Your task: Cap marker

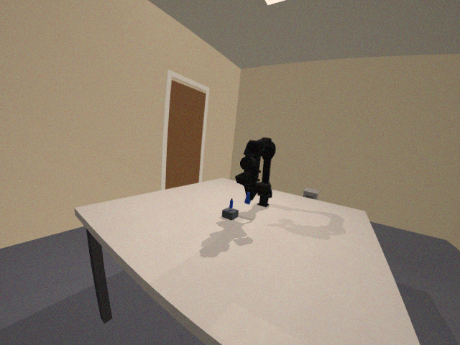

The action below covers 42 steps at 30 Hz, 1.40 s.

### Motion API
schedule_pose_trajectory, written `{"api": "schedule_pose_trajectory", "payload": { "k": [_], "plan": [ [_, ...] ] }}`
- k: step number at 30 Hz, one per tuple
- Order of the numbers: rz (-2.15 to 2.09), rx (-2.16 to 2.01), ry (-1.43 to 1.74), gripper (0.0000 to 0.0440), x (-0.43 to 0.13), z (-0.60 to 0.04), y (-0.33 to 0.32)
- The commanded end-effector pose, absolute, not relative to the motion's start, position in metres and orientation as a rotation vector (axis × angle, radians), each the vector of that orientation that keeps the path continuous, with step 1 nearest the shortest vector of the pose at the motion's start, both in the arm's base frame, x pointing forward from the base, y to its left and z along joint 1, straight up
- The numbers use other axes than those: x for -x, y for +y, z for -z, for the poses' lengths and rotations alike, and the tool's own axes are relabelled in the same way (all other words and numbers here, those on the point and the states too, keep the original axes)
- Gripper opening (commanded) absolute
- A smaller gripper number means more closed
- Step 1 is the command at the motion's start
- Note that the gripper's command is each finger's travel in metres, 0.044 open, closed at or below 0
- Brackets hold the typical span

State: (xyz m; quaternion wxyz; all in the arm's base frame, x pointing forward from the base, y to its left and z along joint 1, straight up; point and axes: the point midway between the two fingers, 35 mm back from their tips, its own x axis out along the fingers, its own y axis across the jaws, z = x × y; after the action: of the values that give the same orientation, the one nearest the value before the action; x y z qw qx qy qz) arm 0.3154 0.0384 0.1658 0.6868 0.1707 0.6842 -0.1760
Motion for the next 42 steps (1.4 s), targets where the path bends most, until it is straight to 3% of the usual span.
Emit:
{"api": "schedule_pose_trajectory", "payload": {
  "k": [1,21,42],
  "plan": [
    [0.410,-0.406,1.531,0.0032,-0.320,-0.171,0.025],
    [0.528,-0.519,1.538,0.0000,-0.318,-0.183,-0.050],
    [0.521,-0.533,1.635,0.0000,-0.316,-0.139,-0.052]
  ]
}}
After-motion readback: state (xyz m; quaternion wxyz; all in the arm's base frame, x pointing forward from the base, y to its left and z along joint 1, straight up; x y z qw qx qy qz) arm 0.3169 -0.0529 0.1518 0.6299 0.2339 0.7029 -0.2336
